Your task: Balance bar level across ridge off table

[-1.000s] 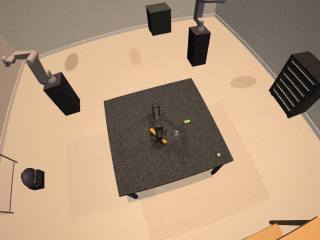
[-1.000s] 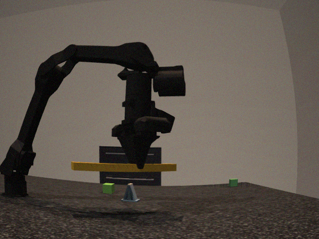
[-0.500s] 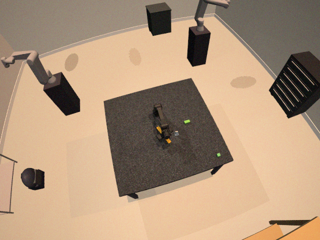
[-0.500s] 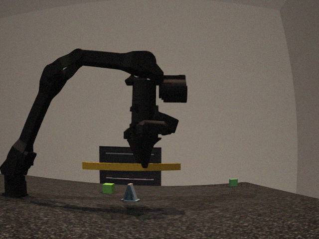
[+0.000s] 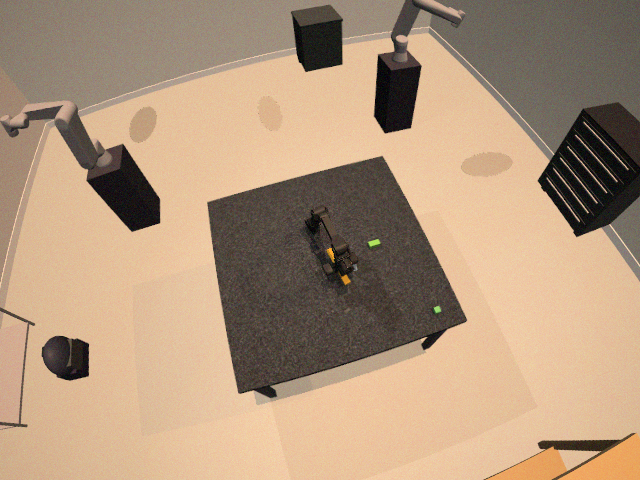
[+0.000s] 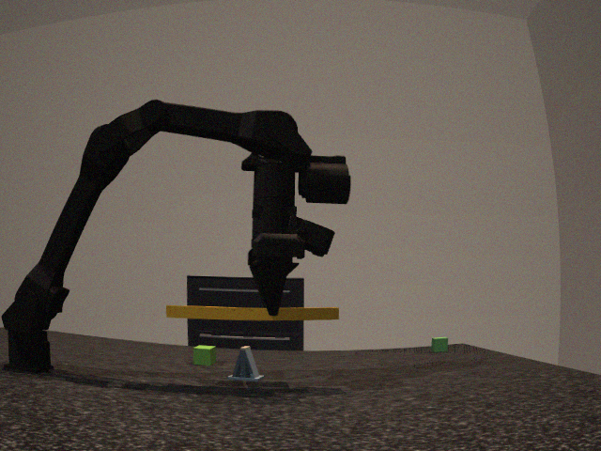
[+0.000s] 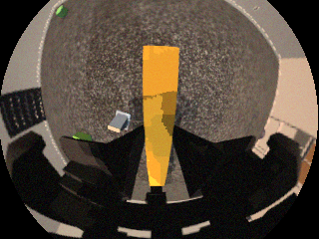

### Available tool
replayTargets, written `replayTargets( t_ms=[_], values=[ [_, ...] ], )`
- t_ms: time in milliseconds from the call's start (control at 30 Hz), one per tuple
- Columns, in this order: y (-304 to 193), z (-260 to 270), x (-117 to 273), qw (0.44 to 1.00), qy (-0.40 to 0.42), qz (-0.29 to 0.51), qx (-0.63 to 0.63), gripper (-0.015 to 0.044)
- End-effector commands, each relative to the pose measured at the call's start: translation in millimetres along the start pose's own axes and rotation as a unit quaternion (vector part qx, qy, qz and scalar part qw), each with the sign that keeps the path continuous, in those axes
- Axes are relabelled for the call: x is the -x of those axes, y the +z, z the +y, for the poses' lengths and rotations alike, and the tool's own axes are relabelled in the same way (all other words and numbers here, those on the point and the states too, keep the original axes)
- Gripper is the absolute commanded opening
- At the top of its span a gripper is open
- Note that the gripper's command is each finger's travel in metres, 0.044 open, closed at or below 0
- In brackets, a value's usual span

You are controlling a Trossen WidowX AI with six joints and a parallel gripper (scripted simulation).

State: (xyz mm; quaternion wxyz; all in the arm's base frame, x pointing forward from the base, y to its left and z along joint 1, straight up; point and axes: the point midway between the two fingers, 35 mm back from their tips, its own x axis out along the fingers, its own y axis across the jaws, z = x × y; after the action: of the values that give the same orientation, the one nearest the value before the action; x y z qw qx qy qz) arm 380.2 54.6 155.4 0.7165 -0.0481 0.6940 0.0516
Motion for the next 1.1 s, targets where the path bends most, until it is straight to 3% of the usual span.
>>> replayTargets(
  t_ms=[0, 633, 1067],
  values=[
    [1.5, 18.6, 1.8, 1.0, 0.0, -0.002, -0.029, 0.0],
    [-5.8, 90.4, 2.3, 0.989, 0.003, -0.001, -0.15, 0.0],
    [-6.4, 92.8, -11.0, 0.988, 0.003, -0.001, -0.154, 0.0]
  ],
)
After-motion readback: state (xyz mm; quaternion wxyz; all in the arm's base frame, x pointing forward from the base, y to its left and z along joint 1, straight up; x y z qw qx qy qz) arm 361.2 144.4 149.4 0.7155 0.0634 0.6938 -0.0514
